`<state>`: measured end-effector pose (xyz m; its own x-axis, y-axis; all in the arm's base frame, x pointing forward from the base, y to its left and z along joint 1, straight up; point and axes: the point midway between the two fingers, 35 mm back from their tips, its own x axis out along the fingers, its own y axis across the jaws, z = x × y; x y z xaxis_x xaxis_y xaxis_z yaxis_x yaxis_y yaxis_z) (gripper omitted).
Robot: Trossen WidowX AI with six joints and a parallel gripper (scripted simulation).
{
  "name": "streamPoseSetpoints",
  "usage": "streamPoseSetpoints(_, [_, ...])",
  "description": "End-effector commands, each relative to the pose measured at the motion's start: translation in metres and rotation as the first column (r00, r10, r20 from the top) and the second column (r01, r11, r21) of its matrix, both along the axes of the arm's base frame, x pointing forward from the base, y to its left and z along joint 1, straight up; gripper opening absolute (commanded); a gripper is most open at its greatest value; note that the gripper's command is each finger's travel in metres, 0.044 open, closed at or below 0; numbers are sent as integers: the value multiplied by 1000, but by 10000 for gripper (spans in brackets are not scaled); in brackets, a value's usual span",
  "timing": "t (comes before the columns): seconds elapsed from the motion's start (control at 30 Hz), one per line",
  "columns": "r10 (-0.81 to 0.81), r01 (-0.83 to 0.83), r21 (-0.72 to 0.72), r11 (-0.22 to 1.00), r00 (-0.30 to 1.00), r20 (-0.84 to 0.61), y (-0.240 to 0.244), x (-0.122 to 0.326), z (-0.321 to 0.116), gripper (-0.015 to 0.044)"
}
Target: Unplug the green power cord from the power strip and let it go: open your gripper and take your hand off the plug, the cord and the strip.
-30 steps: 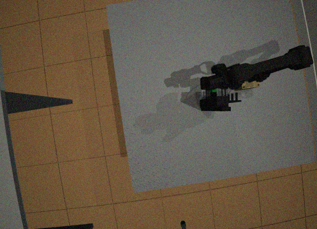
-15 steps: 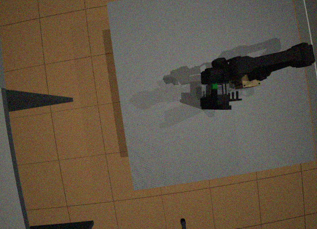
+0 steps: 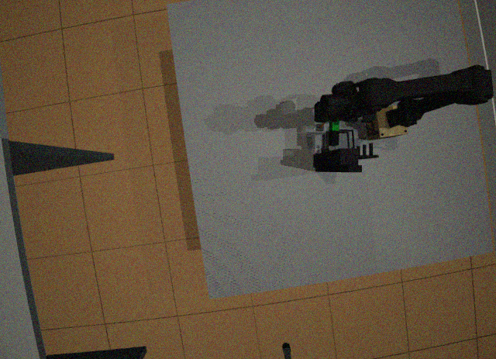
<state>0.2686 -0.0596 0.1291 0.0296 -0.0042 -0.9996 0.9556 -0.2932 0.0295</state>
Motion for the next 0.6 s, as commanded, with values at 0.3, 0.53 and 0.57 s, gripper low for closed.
streamPoseSetpoints(0.3, [4,-4,1,1000,1000,1,4,2,1,367])
streamPoseSetpoints(0.53, [4,-4,-3,1000,1000,0,-46,-13,11,440])
streamPoseSetpoints(0.57, [4,-4,-3,1000,1000,-1,-51,-15,12,440])
